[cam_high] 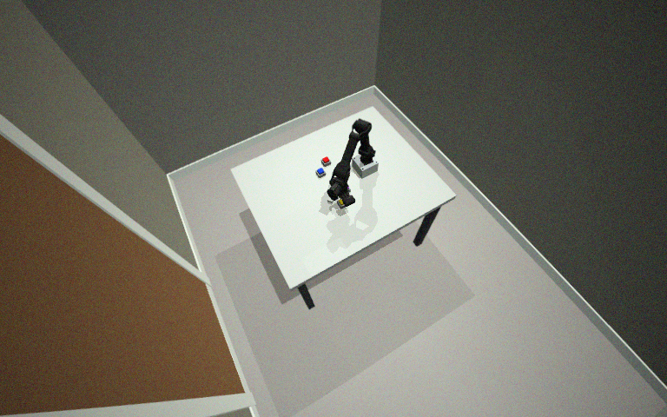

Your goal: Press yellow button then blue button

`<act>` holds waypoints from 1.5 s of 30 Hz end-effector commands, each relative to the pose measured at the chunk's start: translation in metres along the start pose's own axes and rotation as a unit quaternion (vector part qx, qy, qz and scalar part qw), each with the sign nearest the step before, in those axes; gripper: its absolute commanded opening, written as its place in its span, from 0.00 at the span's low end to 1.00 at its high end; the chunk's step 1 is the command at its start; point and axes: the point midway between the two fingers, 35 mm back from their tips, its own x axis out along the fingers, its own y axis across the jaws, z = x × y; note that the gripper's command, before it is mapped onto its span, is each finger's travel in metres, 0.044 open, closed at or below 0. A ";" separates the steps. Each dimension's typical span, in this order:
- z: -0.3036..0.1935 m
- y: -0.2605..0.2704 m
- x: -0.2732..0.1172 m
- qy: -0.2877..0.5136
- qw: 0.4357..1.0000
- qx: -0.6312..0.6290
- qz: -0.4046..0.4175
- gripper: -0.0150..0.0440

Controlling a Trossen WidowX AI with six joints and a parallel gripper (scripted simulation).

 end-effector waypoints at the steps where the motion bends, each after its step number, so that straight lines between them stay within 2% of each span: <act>1: 0.000 0.000 -0.014 0.000 1.000 0.002 -0.002 0.29; 5: 0.000 0.000 -0.063 0.000 1.000 0.002 -0.002 0.29; 12: 0.004 -0.009 -0.066 0.000 1.000 0.002 -0.003 0.29; 21: 0.031 -0.134 -0.067 -0.001 1.000 0.002 -0.010 0.29; 29: 0.010 -0.246 -0.070 0.000 1.000 0.002 -0.015 0.29; 31: 0.002 -0.262 -0.070 0.000 1.000 0.002 -0.015 0.29; 36: 0.001 -0.264 -0.070 0.000 1.000 0.002 -0.015 0.29; 45: 0.001 -0.266 -0.008 0.000 1.000 0.002 -0.015 0.29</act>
